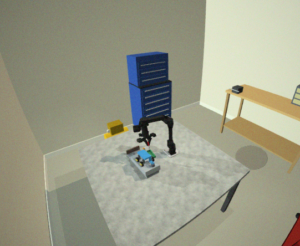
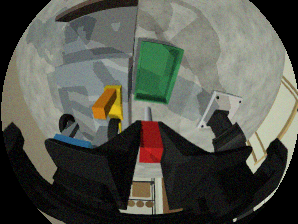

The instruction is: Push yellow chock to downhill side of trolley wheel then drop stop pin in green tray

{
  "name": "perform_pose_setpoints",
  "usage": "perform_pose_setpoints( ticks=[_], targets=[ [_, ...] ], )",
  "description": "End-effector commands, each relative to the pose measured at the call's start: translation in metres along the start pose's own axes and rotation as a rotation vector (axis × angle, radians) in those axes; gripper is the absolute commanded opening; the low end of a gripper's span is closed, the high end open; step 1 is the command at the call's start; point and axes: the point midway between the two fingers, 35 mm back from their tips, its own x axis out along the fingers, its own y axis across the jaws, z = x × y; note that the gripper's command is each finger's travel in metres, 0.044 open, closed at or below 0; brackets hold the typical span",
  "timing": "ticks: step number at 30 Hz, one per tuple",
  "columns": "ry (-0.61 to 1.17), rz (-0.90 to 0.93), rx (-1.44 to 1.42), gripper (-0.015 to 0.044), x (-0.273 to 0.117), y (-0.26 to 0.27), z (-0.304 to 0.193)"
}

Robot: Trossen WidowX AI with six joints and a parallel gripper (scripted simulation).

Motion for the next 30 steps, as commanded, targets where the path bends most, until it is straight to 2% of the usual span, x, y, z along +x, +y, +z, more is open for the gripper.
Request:
perform_pose_setpoints(
  ticks=[1, 30],
  targets=[
    [-0.009, 0.002, 0.012, 0.0000, -0.0022, 0.0008, 0.0030],
    [-0.130, 0.129, 0.872, 0.0000, -0.0014, -0.0011, -0.0024]
  ],
)
